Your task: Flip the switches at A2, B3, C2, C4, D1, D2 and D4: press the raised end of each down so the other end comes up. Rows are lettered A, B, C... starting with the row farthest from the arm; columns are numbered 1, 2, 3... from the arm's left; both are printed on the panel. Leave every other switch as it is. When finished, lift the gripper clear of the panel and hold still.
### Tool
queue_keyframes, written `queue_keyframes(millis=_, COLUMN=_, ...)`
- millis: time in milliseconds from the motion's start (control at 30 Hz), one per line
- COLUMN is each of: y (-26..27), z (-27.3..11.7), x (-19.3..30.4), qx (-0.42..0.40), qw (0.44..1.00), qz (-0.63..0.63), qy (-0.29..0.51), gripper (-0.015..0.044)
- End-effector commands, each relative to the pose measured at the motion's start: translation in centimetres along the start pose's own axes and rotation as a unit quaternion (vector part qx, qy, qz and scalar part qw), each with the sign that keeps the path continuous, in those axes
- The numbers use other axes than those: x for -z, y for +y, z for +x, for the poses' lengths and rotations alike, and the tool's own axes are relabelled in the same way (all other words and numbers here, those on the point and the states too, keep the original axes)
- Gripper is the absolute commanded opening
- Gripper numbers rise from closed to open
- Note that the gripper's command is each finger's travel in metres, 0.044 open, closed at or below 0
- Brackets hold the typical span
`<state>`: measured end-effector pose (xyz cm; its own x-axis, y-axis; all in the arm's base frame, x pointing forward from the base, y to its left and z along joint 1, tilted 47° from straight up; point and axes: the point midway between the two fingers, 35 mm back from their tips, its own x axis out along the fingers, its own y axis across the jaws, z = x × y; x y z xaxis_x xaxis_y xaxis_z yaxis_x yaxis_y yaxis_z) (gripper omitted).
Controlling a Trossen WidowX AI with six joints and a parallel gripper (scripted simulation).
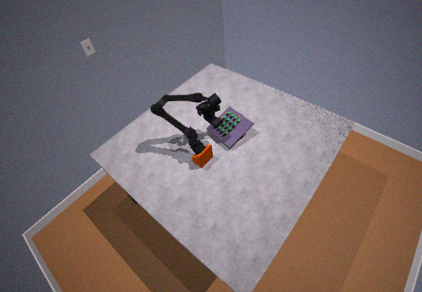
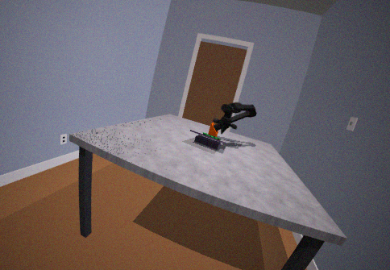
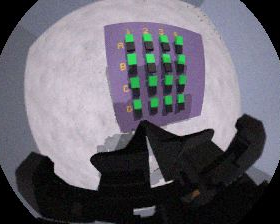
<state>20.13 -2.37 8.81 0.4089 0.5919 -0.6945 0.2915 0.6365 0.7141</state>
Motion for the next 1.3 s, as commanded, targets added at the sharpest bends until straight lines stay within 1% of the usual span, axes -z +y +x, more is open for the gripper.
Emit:
queue_keyframes(millis=0, y=0.2, z=1.0, x=0.2, qx=-0.003, qw=1.000, qz=0.000, qy=-0.007, gripper=0.0000)
queue_keyframes(millis=633, y=0.3, z=3.3, x=0.2, qx=-0.004, qw=1.000, qz=-0.001, qy=-0.008, gripper=0.0000)
queue_keyframes(millis=1267, y=0.3, z=3.4, x=0.2, qx=-0.004, qw=1.000, qz=-0.001, qy=-0.008, gripper=0.0000)
